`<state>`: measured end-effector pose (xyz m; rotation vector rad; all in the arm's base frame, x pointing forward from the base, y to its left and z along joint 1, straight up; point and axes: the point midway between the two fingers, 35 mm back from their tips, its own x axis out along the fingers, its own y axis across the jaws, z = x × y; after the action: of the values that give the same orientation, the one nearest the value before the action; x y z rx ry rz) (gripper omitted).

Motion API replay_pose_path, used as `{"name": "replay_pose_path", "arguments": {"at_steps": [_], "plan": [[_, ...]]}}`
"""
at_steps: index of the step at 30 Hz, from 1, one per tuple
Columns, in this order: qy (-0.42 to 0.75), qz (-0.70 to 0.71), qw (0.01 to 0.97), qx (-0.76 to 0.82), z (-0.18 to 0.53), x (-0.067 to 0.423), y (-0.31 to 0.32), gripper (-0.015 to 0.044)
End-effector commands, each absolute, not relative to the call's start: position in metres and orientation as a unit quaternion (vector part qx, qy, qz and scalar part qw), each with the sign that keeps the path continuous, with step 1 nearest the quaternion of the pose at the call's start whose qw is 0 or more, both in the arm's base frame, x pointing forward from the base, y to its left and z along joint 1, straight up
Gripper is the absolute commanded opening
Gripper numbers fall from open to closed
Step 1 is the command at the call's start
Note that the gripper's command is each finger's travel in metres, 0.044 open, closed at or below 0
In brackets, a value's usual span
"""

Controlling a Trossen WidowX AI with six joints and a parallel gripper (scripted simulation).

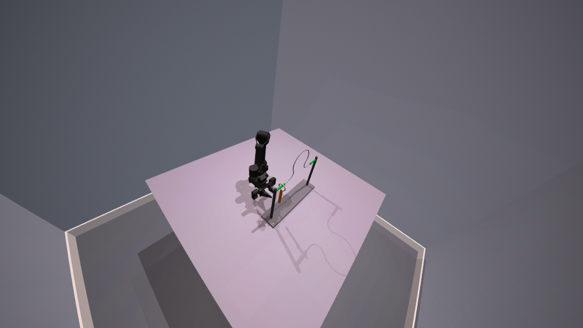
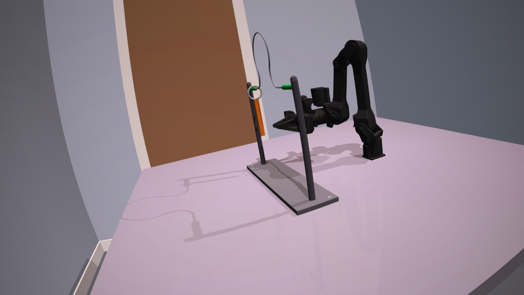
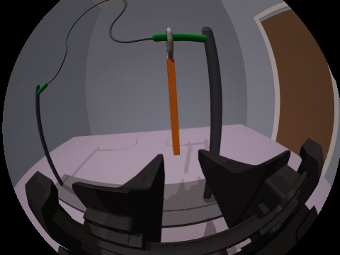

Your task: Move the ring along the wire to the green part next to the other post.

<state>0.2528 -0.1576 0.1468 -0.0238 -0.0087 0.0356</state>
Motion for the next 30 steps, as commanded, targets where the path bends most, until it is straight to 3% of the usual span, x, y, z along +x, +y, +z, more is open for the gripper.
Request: {"name": "replay_pose_path", "arguments": {"at_steps": [1, 30], "plan": [[-0.005, 0.016, 1.0, -0.008, 0.149, 0.255, -0.157, 0.016], [-0.007, 0.016, 1.0, -0.008, 0.151, 0.299, -0.158, 0.016]]}}
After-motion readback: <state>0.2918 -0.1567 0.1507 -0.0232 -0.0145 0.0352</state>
